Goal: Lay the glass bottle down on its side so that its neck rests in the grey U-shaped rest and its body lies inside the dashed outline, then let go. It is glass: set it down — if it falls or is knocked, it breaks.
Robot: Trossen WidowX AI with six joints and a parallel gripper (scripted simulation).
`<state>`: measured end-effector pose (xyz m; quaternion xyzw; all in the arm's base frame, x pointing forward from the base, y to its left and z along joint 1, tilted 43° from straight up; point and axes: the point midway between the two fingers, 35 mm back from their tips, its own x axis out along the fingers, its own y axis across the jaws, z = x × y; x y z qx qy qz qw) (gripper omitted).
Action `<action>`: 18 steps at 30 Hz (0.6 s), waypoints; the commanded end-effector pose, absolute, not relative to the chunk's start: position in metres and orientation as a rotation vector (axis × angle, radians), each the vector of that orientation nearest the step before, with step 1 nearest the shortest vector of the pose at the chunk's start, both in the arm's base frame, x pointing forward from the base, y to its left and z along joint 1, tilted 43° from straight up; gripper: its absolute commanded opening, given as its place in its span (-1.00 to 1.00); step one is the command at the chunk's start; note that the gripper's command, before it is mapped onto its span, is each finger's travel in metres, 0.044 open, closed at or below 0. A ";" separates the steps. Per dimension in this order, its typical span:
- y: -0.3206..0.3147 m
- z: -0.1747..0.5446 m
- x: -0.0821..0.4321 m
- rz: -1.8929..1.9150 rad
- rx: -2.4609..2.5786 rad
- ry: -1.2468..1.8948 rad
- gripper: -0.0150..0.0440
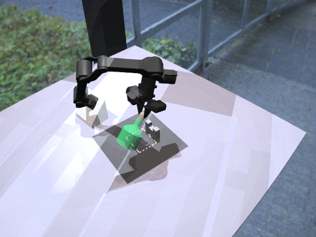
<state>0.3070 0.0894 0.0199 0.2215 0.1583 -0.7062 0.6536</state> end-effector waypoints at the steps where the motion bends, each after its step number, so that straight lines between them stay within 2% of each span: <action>1: 0.092 0.011 0.310 -1.603 0.508 0.358 -0.10; 18: 0.097 -0.006 0.313 -1.599 0.495 0.362 -0.10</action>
